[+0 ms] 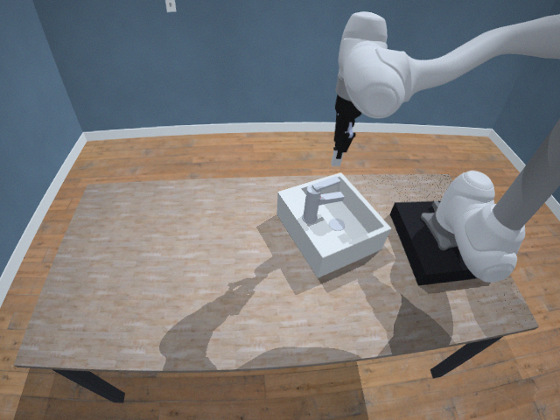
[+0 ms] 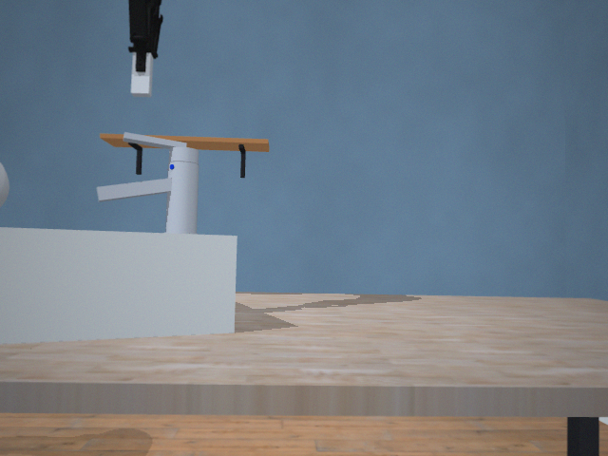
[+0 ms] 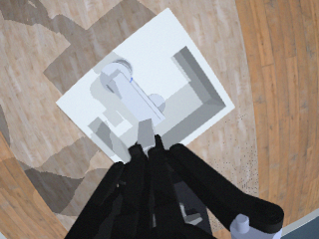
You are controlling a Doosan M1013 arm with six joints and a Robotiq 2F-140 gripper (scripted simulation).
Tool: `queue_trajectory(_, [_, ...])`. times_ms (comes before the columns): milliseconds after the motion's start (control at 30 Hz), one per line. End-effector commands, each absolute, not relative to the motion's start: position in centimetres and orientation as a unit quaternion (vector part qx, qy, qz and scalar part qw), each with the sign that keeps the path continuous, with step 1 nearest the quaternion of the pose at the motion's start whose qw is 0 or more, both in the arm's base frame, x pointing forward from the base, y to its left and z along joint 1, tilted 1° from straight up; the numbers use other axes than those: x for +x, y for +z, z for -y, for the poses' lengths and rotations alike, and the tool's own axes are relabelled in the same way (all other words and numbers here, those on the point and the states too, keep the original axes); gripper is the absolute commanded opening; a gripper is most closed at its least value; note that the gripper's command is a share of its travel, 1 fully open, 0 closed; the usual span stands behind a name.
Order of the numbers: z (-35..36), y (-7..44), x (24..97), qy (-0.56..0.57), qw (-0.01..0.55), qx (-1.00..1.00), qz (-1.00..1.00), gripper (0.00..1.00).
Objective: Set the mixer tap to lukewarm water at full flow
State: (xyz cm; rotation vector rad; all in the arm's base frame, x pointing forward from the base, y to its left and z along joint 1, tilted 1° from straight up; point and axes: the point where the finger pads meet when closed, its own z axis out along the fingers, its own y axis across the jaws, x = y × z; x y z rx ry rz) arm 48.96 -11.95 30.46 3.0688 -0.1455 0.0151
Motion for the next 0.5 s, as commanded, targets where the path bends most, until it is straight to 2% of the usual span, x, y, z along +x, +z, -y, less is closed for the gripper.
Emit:
queue_trajectory(0, [11.95, 30.49, 48.95, 0.001, 0.012, 0.996, -0.09, 0.0])
queue_trajectory(33, [11.95, 30.49, 48.95, 0.0, 0.007, 0.993, -0.119, 0.0])
queue_trajectory(67, [11.95, 30.49, 48.95, 0.0, 0.005, 0.991, -0.13, 0.38])
queue_trajectory(467, [11.95, 30.49, 48.95, 0.0, 0.005, 0.991, -0.13, 0.38])
